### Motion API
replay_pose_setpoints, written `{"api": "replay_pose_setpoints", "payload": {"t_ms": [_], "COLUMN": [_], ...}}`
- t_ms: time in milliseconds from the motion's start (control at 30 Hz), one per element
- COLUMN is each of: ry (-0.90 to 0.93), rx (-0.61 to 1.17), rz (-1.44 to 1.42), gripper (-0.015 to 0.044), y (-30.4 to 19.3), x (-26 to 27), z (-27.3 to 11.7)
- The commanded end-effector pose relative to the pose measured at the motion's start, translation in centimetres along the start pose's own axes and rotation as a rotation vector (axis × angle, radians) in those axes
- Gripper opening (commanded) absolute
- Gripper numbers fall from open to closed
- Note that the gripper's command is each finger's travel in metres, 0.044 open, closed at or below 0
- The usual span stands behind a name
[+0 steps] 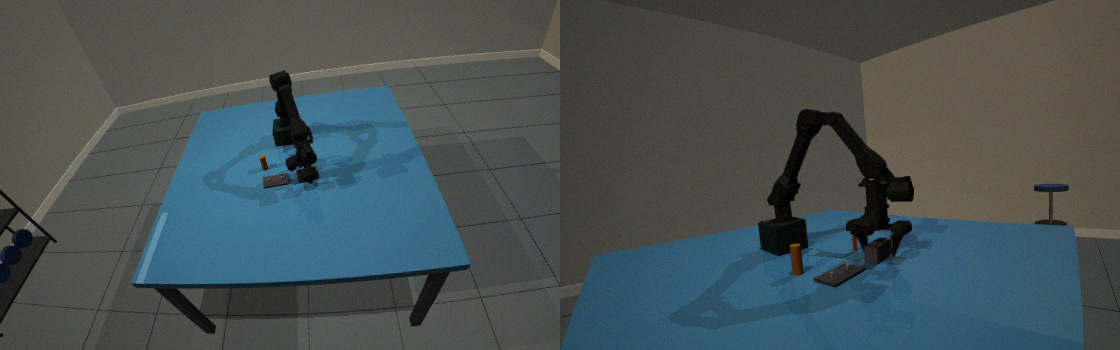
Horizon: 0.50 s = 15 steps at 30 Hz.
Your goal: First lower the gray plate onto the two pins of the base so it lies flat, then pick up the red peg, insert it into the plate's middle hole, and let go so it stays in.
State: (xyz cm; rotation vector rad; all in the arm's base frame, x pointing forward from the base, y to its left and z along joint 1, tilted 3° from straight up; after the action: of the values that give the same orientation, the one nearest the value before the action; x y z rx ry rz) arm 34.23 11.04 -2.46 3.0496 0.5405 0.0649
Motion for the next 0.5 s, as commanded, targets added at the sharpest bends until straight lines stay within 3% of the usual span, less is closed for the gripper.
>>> {"api": "replay_pose_setpoints", "payload": {"t_ms": [0, 300, 467], "ry": [-0.003, -0.003, -0.003], "rx": [-0.003, -0.003, -0.003], "rz": [-0.006, -0.006, -0.006], "gripper": [0.0387, 0.0151, 0.0118], "y": [0.04, 0.04, 0.04], "x": [-0.14, -0.14, -0.14], "z": [0.42, 0.42, 0.42]}}
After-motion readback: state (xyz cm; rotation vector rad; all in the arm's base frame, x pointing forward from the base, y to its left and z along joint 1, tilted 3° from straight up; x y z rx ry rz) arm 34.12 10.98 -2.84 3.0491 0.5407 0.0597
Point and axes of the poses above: the point midway between the two fingers, 35 mm back from their tips, its own z axis out along the fingers, its own x axis across the jaws, y = z × x, the point moved 2 cm from there along -z, back along the fingers, and after that the axes turned 7 degrees about -z, right-handed, at the moved point
